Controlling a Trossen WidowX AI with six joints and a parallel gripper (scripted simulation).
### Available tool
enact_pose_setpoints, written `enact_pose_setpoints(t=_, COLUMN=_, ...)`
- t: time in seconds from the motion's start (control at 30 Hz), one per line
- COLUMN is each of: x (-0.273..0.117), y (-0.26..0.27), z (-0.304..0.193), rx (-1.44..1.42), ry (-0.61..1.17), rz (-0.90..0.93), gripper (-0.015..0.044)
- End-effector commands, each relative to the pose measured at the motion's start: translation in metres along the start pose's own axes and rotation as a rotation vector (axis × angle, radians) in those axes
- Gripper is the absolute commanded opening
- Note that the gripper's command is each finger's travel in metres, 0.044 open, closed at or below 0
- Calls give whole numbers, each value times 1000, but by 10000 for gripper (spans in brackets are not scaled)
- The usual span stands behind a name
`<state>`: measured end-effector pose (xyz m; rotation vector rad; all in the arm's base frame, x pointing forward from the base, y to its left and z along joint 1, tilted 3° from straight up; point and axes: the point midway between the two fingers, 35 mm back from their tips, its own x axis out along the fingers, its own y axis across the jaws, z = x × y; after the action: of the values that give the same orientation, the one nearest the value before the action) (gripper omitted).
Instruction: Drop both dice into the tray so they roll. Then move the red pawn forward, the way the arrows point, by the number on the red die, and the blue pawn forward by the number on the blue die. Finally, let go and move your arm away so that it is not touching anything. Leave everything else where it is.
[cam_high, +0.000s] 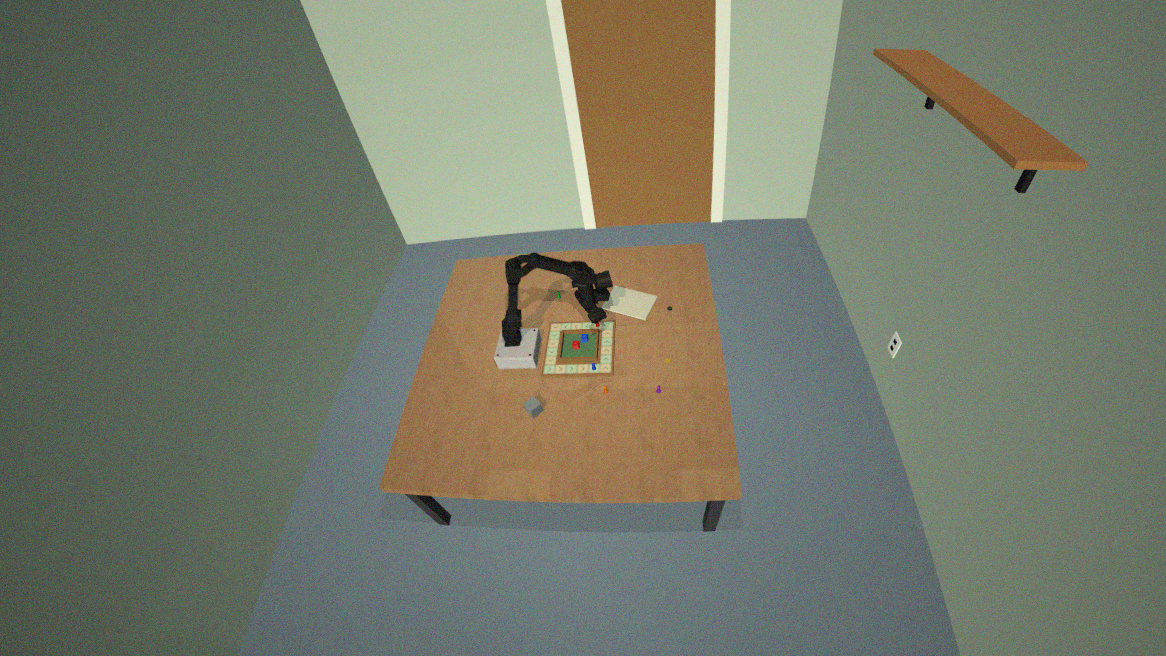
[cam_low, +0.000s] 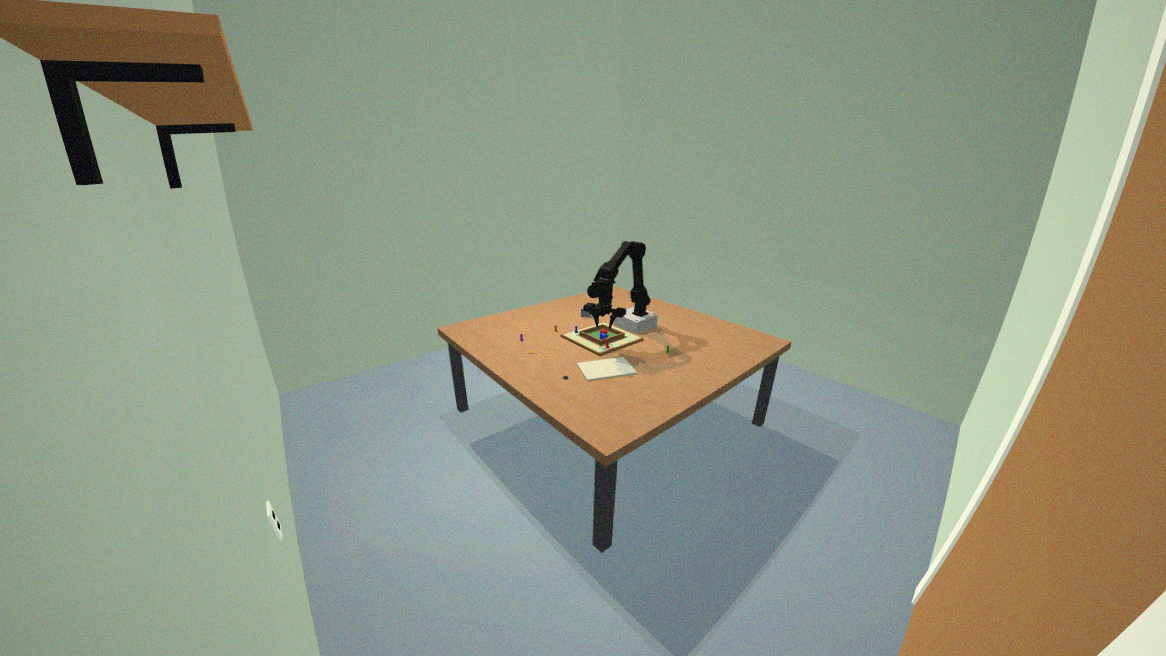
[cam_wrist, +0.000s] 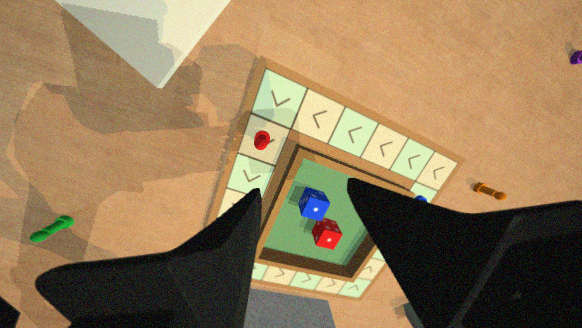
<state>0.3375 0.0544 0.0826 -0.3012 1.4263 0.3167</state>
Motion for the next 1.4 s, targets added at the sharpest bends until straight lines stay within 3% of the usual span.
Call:
enact_pose_setpoints(t=0.0, x=16, y=29, z=20, rx=-252, ry=40, rz=30, gripper=204)
enact_pose_setpoints(t=1.37, x=72, y=31, z=21, rx=-268, ry=41, rz=32, gripper=200)
